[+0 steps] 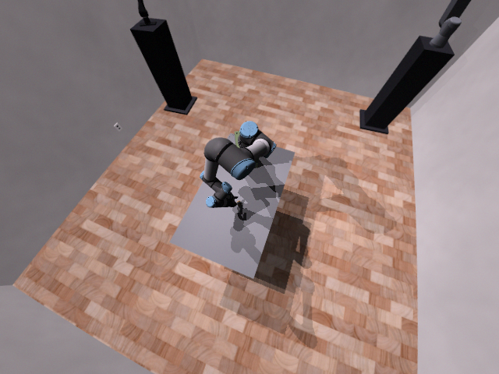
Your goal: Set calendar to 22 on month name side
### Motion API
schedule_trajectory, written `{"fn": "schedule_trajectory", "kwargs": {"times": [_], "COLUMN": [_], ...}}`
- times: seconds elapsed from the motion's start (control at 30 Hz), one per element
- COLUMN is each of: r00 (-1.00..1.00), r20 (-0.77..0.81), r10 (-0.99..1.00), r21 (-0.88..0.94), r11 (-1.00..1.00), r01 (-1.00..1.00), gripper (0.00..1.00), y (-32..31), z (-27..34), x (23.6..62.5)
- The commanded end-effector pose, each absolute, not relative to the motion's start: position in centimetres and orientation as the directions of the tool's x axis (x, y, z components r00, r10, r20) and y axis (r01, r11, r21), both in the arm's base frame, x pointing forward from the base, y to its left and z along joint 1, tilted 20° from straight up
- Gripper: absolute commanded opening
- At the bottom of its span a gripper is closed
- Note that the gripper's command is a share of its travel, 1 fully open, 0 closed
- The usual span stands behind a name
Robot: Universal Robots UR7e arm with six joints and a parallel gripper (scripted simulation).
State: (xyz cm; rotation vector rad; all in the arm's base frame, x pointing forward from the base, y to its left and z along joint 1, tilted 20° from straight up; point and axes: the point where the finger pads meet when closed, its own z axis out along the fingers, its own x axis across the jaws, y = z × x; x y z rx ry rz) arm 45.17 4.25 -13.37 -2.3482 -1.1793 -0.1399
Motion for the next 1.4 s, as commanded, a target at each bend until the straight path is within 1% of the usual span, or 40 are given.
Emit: {"fn": "schedule_trajectory", "kwargs": {"times": [0.0, 0.5, 0.77, 1.2, 1.37], "r00": [0.619, 0.619, 0.618, 0.619, 0.619], "r20": [0.310, 0.309, 0.307, 0.308, 0.309], "r10": [0.722, 0.722, 0.724, 0.723, 0.722], "r21": [-0.352, -0.329, -0.279, -0.135, -0.116], "r11": [-0.518, -0.529, -0.552, -0.610, -0.617], "r01": [0.780, 0.782, 0.785, 0.780, 0.778], "gripper": [1.00, 1.00, 1.00, 1.00, 1.00], "y": [4.26, 4.27, 4.30, 4.41, 4.42], "z": [-13.17, -13.23, -13.41, -13.24, -13.14], "x": [45.17, 45.15, 45.12, 44.97, 44.94]}}
